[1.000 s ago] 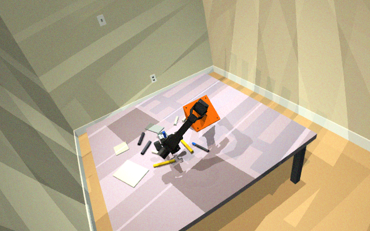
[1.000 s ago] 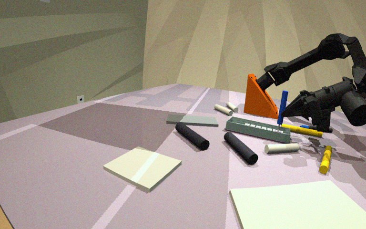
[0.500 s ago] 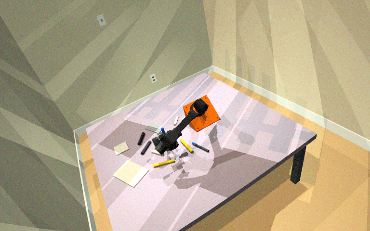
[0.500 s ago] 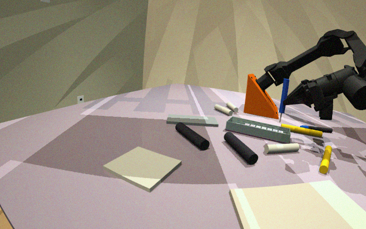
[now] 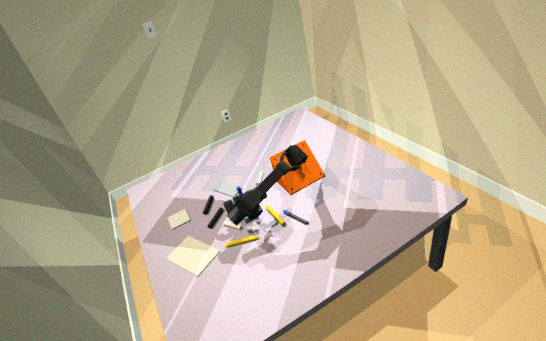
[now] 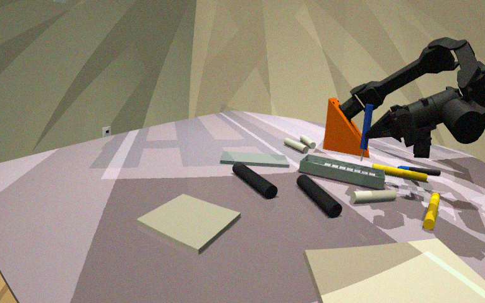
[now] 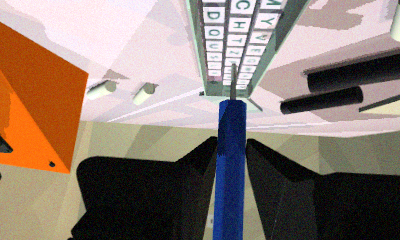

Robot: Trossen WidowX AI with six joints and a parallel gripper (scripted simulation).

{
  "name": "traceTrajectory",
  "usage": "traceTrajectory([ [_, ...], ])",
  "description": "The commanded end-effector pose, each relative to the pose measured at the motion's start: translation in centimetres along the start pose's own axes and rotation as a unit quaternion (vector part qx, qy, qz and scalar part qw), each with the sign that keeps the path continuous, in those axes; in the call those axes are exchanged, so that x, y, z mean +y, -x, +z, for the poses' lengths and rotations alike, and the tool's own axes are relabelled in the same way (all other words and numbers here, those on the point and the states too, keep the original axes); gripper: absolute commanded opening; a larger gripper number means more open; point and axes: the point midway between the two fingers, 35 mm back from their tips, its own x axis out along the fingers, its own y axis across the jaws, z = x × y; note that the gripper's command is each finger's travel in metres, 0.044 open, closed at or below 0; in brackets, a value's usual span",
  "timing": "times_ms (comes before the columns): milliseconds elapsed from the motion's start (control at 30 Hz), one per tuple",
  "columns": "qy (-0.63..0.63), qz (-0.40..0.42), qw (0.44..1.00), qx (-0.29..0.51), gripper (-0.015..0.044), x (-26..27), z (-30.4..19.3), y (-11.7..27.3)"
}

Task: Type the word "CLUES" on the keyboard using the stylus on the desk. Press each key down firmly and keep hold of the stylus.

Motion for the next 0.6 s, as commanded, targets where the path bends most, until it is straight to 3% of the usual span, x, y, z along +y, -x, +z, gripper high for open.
traceTrajectory([
  [0, -0.003, -0.006, 1.0, 0.002, 0.0, 0.2, -1.3, -1.1],
  [567, -0.003, -0.009, 1.0, 0.004, 0.0, 1.4, -3.1, -4.9],
])
